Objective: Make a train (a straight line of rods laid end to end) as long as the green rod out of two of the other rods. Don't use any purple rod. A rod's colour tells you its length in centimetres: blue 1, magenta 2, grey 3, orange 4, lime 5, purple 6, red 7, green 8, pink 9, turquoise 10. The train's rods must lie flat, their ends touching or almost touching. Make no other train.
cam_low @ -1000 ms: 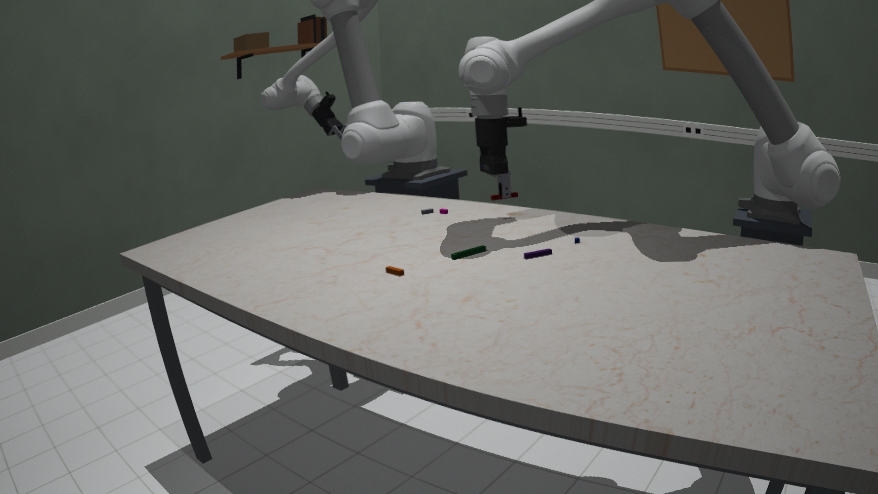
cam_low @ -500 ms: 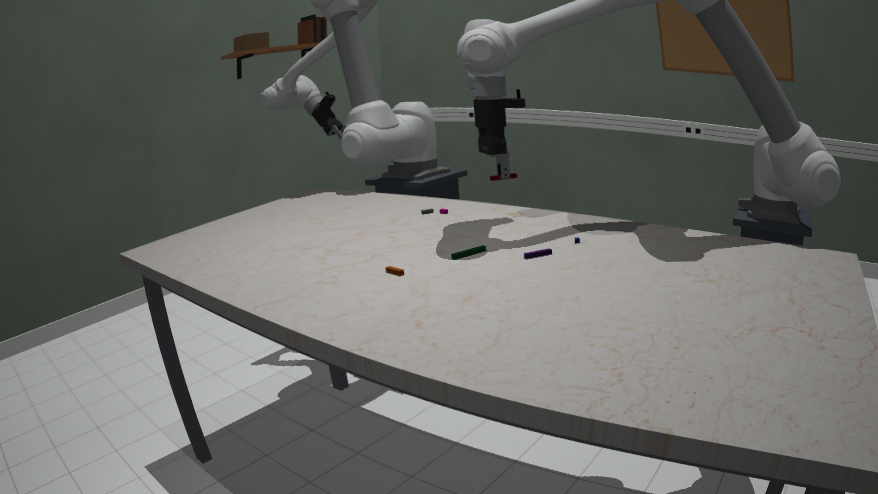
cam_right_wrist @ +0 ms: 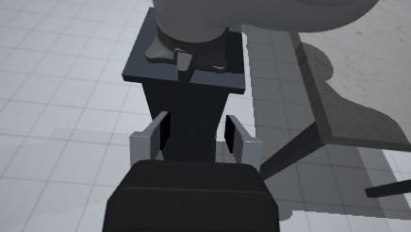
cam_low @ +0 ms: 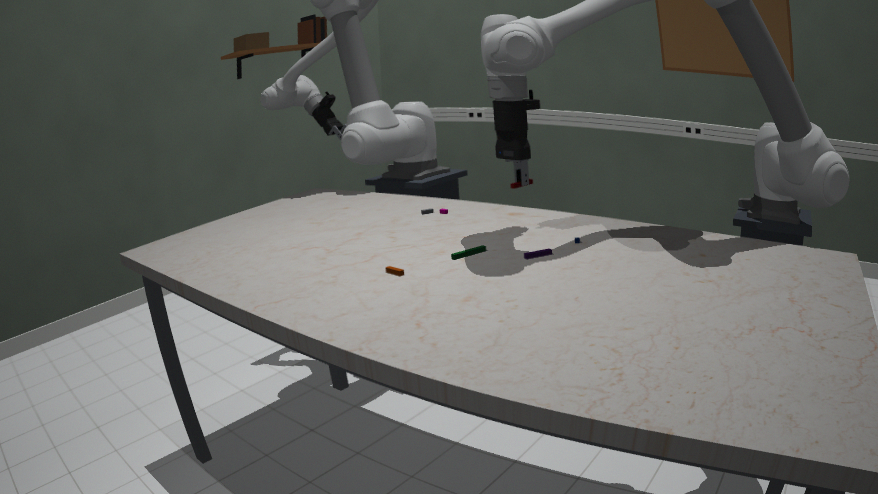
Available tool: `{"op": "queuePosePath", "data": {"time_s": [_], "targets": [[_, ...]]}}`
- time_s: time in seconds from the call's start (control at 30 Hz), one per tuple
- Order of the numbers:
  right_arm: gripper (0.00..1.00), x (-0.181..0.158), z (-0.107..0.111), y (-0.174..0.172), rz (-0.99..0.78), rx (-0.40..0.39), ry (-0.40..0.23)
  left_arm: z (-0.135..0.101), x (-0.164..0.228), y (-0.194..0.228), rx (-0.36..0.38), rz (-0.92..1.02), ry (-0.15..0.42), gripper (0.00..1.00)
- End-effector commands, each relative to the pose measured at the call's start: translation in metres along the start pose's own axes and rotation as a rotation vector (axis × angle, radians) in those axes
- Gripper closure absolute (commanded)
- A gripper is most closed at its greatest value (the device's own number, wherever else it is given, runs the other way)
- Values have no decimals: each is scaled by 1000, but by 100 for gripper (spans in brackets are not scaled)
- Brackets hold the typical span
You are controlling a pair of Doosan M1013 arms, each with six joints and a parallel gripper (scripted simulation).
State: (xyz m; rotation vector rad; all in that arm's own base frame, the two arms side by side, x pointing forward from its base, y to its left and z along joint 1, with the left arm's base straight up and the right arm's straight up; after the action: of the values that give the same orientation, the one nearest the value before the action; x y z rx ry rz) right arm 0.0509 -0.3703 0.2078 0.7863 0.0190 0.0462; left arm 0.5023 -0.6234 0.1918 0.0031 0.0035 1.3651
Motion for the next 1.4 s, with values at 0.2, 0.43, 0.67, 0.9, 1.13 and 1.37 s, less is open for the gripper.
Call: {"op": "queuePosePath", "data": {"time_s": [0.2, 0.43, 0.67, 0.9, 1.13, 1.37], "targets": [[0, 0, 1, 0, 0, -1, 0, 2, 114, -31, -6, 445, 1, 76], [0, 0, 1, 0, 0, -1, 0, 1, 186, -40, -6, 725, 2, 76], [0, 0, 1, 0, 0, -1, 0, 0, 202, -41, -6, 787, 2, 76], [0, 0, 1, 0, 0, -1, 0, 0, 202, -41, -6, 787, 2, 76], [0, 0, 1, 0, 0, -1, 0, -5, 202, -41, -6, 787, 2, 76], [0, 0, 1, 0, 0, -1, 0, -28, 202, -41, -6, 787, 2, 76]]}}
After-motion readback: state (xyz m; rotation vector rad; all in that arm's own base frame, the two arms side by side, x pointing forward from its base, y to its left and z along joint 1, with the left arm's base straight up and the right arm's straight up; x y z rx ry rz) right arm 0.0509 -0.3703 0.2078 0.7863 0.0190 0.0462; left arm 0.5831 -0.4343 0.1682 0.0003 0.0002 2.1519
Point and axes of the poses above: on each arm, the point where the finger pads meet when closed, its own z axis back along the fingers, its own x axis across the jaws, y = z × x, the point moved 7 cm from there along z, back along the fingers, and after that the axes turned 3 degrees about -z, right-handed, at the moved point
